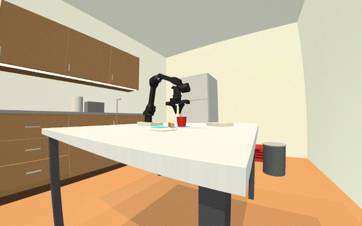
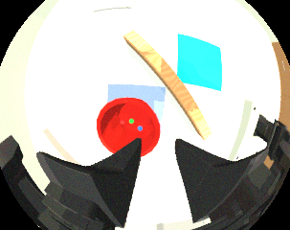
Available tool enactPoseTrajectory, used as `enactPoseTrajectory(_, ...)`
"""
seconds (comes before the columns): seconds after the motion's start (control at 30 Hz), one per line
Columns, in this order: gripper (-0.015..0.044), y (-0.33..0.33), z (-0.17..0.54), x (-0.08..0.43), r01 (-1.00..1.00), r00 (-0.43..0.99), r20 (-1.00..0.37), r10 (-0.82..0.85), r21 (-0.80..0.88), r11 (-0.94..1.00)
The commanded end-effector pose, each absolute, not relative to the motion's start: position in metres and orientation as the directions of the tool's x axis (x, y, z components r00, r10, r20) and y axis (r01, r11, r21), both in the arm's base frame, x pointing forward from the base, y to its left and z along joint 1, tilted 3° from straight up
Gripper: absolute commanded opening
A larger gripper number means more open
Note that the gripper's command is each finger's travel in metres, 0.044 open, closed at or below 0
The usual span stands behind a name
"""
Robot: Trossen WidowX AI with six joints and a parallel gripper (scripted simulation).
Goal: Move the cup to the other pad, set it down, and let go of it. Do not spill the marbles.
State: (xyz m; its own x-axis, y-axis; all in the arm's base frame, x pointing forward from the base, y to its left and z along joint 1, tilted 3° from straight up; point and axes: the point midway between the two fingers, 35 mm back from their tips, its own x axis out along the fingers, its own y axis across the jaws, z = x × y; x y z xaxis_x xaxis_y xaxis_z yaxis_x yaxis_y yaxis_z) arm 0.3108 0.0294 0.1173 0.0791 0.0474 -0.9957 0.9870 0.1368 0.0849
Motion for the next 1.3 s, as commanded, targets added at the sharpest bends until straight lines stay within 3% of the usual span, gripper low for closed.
enactPoseTrajectory(0.0, 0.0148, 0.031, 0.120, 0.310, 0.994, 0.054, -0.997, 0.053, 0.059, 0.093)
enactPoseTrajectory(1.27, 0.0148, 0.034, 0.064, 0.316, 0.994, 0.054, -0.997, 0.053, 0.059, 0.093)
